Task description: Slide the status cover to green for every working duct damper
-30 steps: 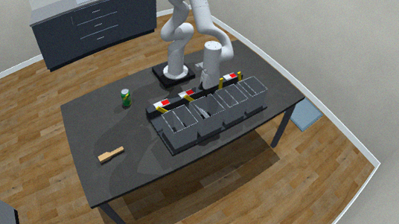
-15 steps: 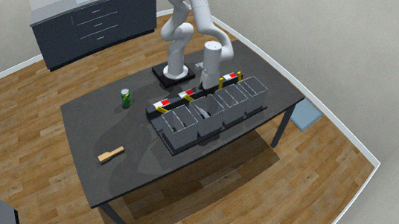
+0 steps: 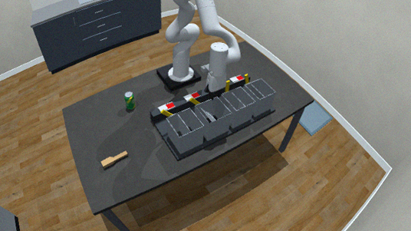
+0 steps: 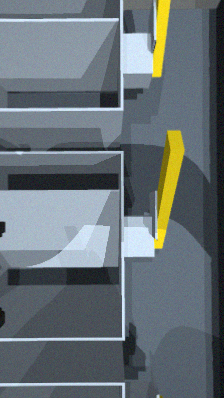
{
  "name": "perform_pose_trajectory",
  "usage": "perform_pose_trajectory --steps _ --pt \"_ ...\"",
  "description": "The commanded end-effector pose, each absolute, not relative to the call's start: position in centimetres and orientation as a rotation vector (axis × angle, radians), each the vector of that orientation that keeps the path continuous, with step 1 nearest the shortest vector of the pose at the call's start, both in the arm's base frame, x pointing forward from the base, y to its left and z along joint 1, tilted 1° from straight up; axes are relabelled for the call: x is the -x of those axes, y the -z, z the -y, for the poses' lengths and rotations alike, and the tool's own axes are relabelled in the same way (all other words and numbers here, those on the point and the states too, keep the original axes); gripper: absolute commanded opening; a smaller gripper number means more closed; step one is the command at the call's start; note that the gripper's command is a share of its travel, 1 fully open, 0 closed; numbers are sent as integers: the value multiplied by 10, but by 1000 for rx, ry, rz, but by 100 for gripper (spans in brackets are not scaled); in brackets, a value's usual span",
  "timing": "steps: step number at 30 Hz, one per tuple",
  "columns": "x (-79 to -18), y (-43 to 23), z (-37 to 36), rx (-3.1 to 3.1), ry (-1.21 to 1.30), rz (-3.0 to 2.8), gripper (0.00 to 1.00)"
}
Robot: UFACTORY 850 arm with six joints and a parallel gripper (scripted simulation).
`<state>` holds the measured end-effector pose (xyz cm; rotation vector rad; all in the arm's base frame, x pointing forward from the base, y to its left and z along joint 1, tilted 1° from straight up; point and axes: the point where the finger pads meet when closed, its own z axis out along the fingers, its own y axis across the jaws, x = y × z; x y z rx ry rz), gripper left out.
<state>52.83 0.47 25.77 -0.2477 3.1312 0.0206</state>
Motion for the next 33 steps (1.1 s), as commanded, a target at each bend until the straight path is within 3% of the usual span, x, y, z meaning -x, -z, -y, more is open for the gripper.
perform_pose_trajectory --steps 1,15,33 --pt "-529 -259 -5 248 -20 -3129 39" --pt "-529 -259 -7 248 -20 -3129 39" --pt "-502 -261 -183 248 -22 -3130 39"
